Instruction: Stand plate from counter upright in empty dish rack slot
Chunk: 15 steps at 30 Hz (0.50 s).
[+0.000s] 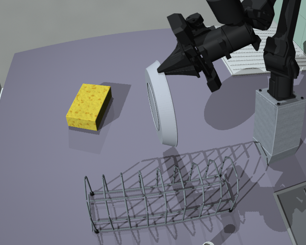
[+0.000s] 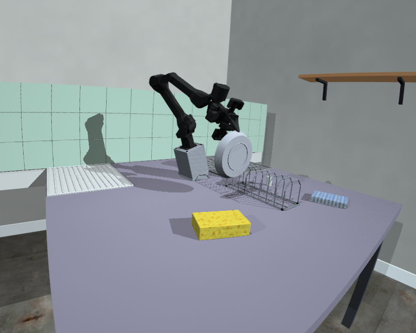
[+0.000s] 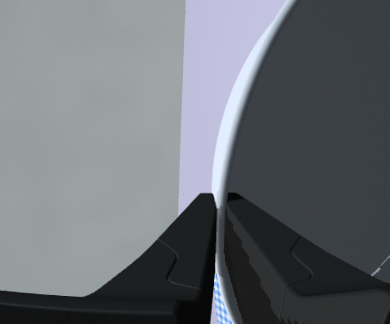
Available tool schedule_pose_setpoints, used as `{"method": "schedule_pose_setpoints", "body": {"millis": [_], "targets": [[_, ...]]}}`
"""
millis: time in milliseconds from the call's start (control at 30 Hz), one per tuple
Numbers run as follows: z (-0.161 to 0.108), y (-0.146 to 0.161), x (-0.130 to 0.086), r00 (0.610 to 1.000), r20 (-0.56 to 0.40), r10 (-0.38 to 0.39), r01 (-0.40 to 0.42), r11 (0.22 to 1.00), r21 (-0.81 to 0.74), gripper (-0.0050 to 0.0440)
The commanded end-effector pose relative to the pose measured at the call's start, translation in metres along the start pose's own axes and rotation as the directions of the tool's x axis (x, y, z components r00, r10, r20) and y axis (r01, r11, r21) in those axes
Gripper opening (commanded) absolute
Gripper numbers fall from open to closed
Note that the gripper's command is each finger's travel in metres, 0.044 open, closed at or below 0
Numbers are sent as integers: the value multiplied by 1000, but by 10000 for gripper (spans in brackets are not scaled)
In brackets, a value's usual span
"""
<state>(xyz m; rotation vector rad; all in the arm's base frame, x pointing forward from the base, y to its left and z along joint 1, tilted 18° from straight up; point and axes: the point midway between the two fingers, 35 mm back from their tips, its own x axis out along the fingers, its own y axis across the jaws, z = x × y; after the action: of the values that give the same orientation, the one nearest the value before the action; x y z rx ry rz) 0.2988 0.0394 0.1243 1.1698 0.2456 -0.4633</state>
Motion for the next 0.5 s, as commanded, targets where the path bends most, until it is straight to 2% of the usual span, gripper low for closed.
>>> {"method": "schedule_pose_setpoints", "body": {"millis": [0, 467], "targets": [[-6, 9, 1, 1000, 2, 13, -13, 1000, 12, 0], [-29, 12, 4, 1000, 0, 7, -7, 1000, 13, 0]]}}
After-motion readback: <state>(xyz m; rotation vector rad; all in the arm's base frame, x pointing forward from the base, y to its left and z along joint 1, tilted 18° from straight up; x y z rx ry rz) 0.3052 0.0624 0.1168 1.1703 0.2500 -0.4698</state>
